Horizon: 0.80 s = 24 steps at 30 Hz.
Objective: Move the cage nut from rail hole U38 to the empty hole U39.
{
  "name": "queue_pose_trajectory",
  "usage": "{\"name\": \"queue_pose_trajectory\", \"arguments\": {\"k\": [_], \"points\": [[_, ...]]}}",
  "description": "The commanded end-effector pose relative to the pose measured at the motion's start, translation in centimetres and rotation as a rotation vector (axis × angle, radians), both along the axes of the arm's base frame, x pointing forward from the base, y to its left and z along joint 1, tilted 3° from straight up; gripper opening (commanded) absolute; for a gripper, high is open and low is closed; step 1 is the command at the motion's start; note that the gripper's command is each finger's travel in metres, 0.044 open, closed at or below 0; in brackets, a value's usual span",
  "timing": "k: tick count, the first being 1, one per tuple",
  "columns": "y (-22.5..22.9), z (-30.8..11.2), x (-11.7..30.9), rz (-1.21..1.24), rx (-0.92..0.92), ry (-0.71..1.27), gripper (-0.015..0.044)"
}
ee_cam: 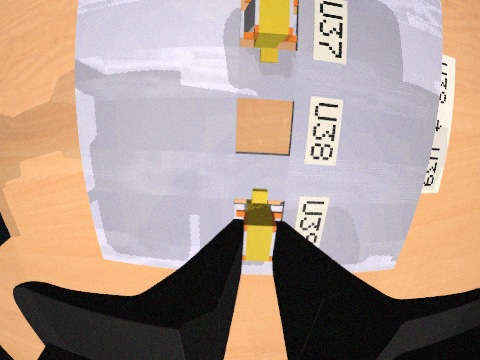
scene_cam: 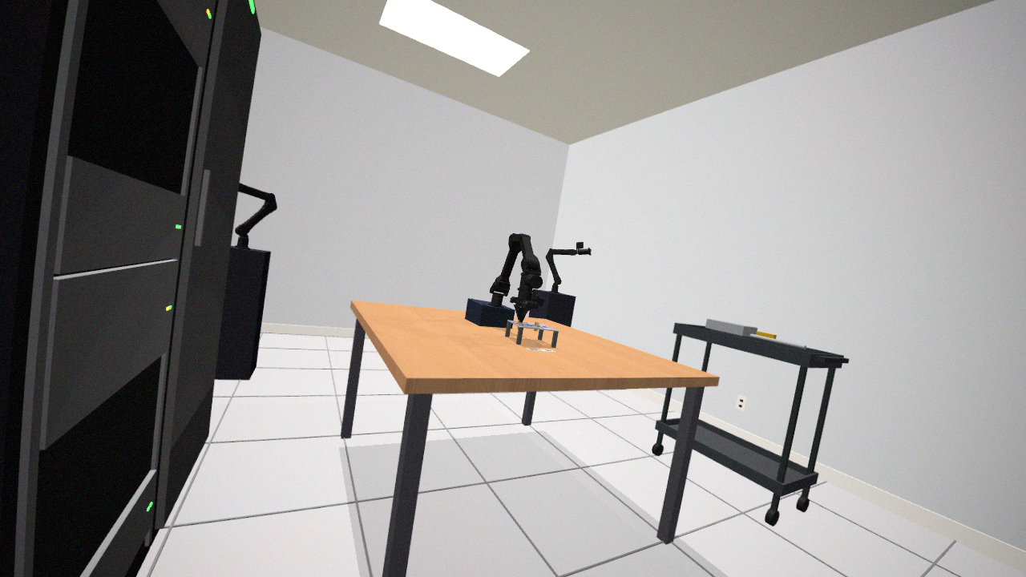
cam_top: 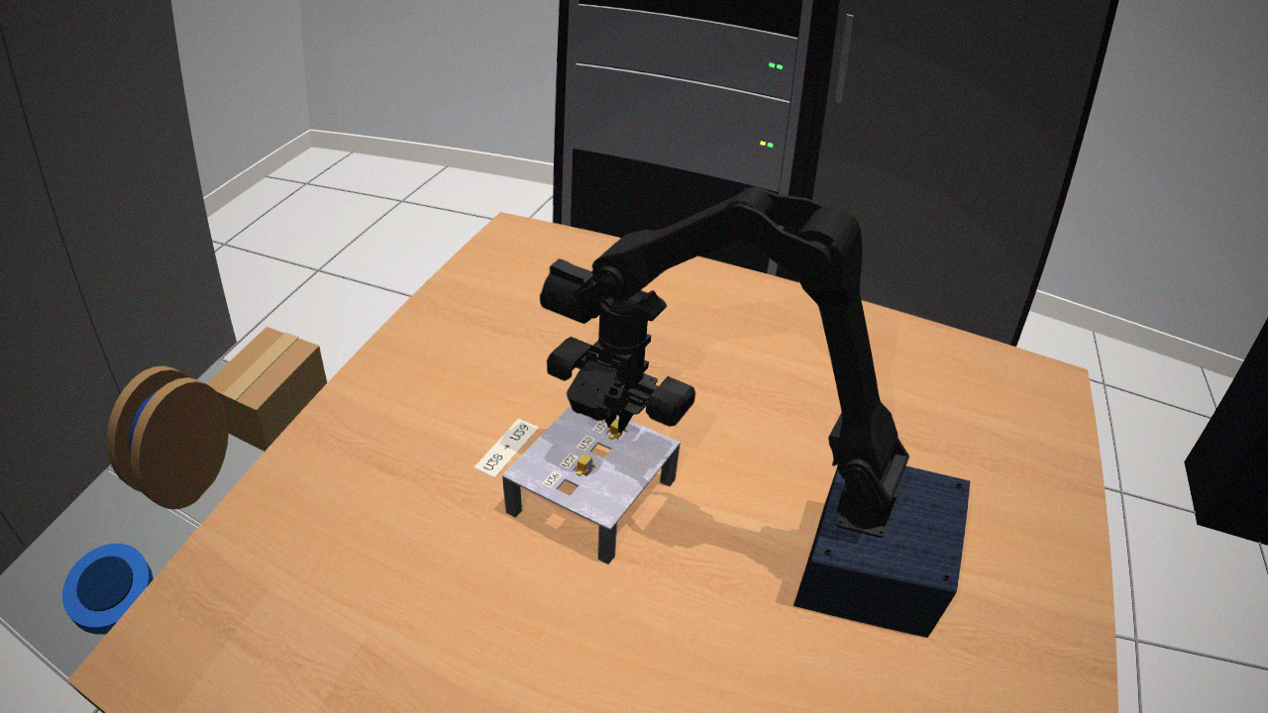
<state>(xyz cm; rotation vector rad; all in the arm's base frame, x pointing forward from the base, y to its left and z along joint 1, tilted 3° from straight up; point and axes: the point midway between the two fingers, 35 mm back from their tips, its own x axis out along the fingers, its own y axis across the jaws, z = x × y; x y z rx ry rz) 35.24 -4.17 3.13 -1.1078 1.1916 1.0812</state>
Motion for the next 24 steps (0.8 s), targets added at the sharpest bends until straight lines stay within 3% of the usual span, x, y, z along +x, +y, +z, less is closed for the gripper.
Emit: {"name": "queue_pose_trajectory", "arguments": {"k": [1, 14, 24], "points": [[-0.03, -0.22, 0.00, 0.004, -0.002, 0.007, 0.0033], [-0.04, -0.25, 0.00, 0.004, -0.002, 0.007, 0.0033], [0.00, -0.06, 0.04, 0.000, 0.000, 0.001, 0.0295]]}}
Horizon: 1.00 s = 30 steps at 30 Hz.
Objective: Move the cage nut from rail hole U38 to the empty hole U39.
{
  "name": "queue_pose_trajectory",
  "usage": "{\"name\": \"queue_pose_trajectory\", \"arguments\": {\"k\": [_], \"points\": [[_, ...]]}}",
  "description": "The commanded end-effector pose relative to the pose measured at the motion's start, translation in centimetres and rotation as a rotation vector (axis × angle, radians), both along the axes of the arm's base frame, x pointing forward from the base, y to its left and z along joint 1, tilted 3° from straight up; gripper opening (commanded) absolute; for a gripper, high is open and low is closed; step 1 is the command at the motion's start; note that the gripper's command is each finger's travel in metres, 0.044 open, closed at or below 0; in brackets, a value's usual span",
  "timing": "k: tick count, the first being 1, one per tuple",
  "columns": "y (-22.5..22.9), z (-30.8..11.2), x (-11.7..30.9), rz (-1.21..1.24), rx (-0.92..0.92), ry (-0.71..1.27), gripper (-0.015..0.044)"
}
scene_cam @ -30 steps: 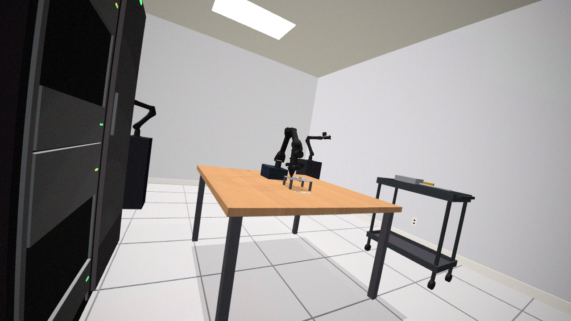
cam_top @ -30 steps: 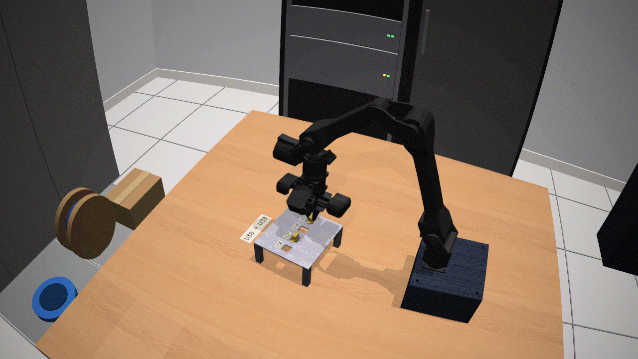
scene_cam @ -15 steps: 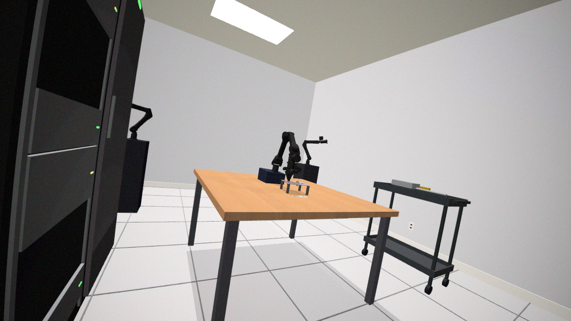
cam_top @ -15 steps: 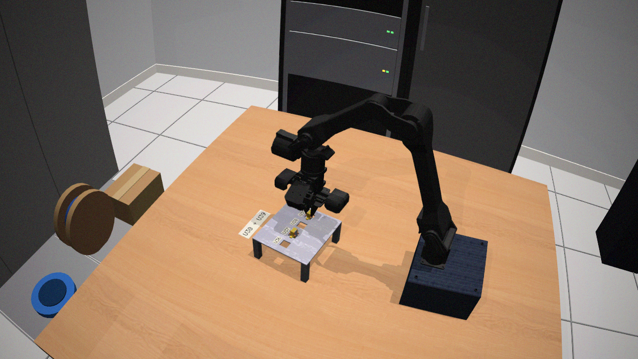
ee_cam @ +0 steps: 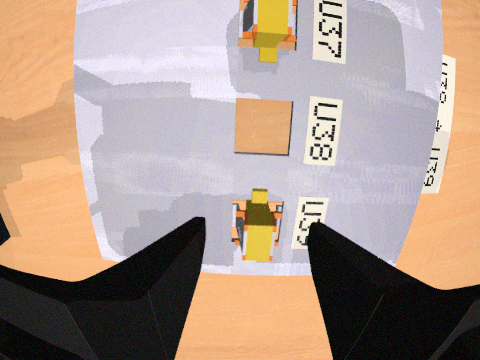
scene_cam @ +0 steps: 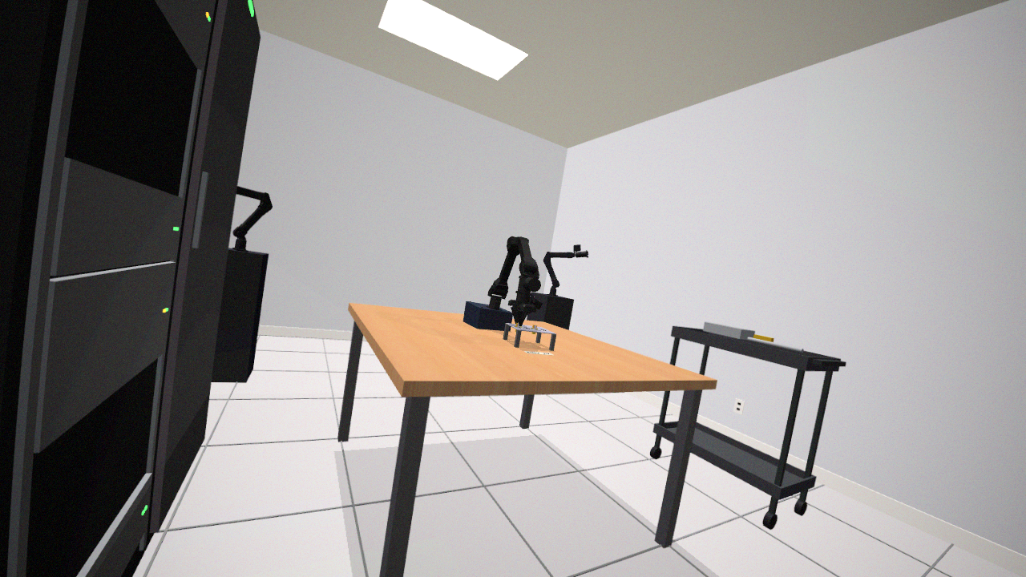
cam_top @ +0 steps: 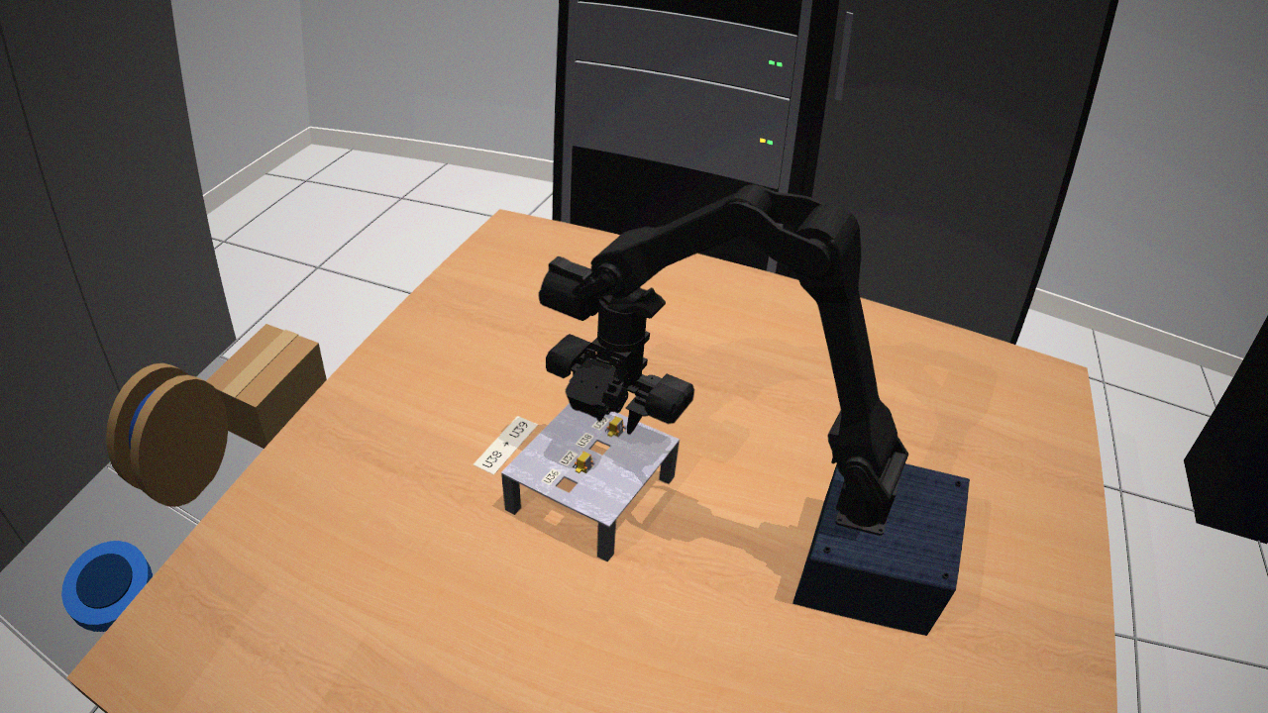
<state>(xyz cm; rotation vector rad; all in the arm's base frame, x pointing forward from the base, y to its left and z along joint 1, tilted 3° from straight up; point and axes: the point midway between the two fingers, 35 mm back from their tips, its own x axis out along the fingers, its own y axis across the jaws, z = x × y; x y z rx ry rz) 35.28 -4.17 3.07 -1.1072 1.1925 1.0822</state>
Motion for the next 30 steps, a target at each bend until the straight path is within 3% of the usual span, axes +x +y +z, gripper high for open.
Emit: {"name": "queue_pose_trajectory", "arguments": {"k": [1, 6, 10, 15, 30], "points": [[0.0, 0.0, 0.0, 0.000, 0.000, 0.000, 0.0321], [0.0, 0.0, 0.0, 0.000, 0.000, 0.000, 0.0440], [0.0, 0.3, 0.0, 0.000, 0.000, 0.000, 0.0440], [-0.2, 5.0, -0.3, 0.000, 0.000, 0.000, 0.0440], [-0.2, 5.0, -0.3, 0.000, 0.000, 0.000, 0.0440]]}}
